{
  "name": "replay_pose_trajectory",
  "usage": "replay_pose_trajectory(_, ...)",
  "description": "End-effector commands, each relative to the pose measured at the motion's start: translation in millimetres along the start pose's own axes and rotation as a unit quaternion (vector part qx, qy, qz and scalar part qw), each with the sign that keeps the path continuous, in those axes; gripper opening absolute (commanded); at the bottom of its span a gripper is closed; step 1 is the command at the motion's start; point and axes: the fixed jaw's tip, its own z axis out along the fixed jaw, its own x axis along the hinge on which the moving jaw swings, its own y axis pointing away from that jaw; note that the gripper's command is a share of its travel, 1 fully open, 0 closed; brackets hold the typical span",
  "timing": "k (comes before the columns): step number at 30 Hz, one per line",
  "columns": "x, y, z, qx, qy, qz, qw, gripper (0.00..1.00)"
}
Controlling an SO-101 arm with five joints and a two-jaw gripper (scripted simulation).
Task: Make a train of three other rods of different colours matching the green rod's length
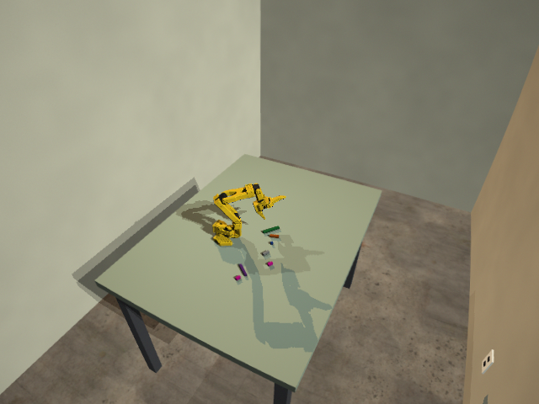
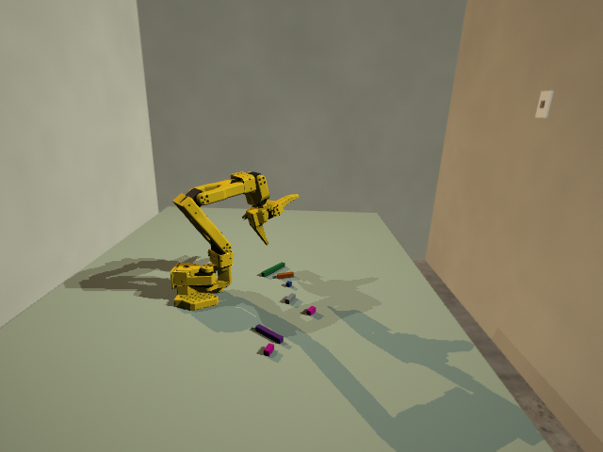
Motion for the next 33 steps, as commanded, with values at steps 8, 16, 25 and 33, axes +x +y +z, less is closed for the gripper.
replay_pose_trajectory(8, 2.2, 8.3, -9.2, 0.004, 0.0, -0.007, 1.0, 1.0)
replay_pose_trajectory(16, 2.2, 8.3, -9.2, 0.004, 0.0, -0.007, 1.0, 1.0)
replay_pose_trajectory(25, 2.2, 8.3, -9.2, 0.004, 0.0, -0.007, 1.0, 1.0)
replay_pose_trajectory(33, 2.6, 3.0, -15.3, 0.028, 0.0, -0.007, 1.0, 1.0)
